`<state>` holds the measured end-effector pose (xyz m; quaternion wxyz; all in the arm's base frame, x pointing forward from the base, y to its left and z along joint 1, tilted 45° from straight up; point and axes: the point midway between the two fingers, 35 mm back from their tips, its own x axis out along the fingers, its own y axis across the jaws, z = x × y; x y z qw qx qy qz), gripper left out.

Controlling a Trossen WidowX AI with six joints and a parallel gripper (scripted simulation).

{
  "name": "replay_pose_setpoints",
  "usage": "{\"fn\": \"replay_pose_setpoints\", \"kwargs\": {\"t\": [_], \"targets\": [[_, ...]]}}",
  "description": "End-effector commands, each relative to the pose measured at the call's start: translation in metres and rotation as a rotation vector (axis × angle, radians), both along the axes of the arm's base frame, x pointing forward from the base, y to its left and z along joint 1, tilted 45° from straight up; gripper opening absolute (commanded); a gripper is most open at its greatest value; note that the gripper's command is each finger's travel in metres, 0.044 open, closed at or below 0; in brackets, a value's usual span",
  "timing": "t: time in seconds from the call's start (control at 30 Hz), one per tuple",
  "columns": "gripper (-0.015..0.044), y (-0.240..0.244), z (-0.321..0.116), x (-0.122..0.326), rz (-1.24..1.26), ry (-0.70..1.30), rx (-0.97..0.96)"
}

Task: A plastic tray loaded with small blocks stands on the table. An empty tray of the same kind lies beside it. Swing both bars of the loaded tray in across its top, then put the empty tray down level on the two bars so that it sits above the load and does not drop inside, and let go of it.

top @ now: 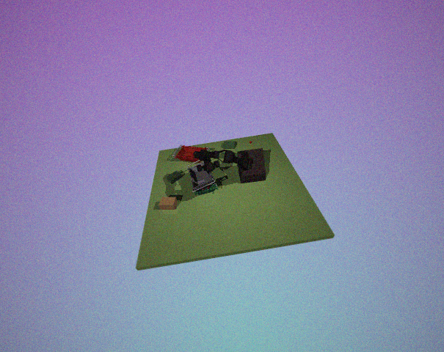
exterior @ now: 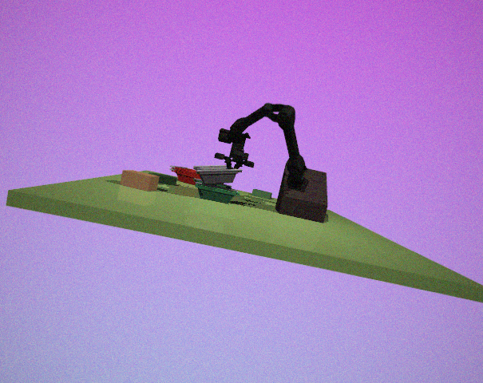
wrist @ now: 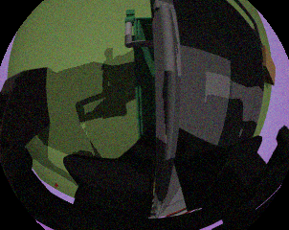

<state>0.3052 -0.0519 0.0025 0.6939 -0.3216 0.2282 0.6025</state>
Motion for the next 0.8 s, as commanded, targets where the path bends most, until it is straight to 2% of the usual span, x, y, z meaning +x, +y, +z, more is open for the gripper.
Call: {"fn": "replay_pose_setpoints", "kwargs": {"t": [0.0,0.77], "targets": [[0.0000,0.006,-0.003,-0.004,0.013,0.025,0.000],[0.0000,0.011,-0.009,-0.006,0.013,0.025,0.000]]}}
